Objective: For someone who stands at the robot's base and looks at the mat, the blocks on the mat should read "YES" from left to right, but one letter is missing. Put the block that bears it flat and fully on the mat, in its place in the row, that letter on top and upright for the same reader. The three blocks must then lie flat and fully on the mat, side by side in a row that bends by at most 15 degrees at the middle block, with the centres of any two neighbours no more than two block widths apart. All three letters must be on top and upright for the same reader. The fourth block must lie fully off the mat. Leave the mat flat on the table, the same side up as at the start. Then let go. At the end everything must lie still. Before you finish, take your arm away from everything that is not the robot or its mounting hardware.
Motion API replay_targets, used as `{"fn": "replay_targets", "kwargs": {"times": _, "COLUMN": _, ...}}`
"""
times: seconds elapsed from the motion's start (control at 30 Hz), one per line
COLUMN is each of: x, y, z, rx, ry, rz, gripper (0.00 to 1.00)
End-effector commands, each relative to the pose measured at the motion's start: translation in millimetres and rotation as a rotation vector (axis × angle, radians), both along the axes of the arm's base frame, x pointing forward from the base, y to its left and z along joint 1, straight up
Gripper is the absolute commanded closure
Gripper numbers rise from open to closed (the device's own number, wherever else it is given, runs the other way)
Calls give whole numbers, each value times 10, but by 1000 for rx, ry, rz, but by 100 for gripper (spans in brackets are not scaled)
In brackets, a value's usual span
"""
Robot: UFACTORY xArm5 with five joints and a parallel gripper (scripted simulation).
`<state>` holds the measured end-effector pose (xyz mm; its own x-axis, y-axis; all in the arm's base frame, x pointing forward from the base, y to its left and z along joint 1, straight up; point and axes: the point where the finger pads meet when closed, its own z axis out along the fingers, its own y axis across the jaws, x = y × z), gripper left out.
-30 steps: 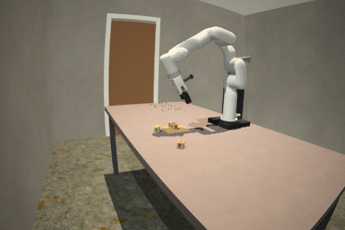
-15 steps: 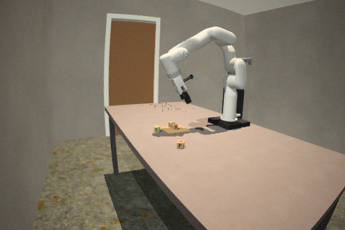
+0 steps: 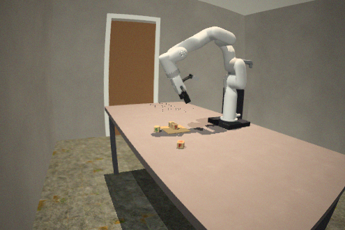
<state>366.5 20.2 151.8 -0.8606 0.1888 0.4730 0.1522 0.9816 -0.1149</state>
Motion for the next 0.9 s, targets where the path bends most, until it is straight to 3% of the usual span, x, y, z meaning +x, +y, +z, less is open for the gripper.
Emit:
{"fn": "replay_targets", "kwargs": {"times": 0.0, "x": 203, "y": 10, "z": 80, "rx": 0, "ry": -4, "rz": 0, "gripper": 0}}
{"fn": "replay_targets", "kwargs": {"times": 0.1, "x": 416, "y": 20, "z": 153, "rx": 1, "ry": -4, "rz": 0, "gripper": 0}}
{"fn": "replay_targets", "kwargs": {"times": 0.17, "x": 416, "y": 20, "z": 153, "rx": 1, "ry": -4, "rz": 0, "gripper": 0}}
{"fn": "replay_targets", "kwargs": {"times": 0.27, "x": 686, "y": 32, "z": 239, "rx": 1, "ry": -3, "rz": 0, "gripper": 0}}
{"fn": "replay_targets", "kwargs": {"times": 0.33, "x": 686, "y": 32, "z": 239, "rx": 1, "ry": -3, "rz": 0, "gripper": 0}}
{"fn": "replay_targets", "kwargs": {"times": 0.5, "x": 989, "y": 44, "z": 325, "rx": 1, "ry": -3, "rz": -1, "gripper": 0}}
{"fn": "replay_targets", "kwargs": {"times": 0.57, "x": 989, "y": 44, "z": 325, "rx": 1, "ry": -3, "rz": -1, "gripper": 0}}
{"fn": "replay_targets", "kwargs": {"times": 0.67, "x": 1193, "y": 52, "z": 376, "rx": 1, "ry": -3, "rz": -1, "gripper": 0}}
{"fn": "replay_targets", "kwargs": {"times": 0.73, "x": 1193, "y": 52, "z": 376, "rx": 1, "ry": -3, "rz": -1, "gripper": 0}}
{"fn": "replay_targets", "kwargs": {"times": 0.87, "x": 1389, "y": 59, "z": 417, "rx": 2, "ry": -3, "rz": -1, "gripper": 0}}
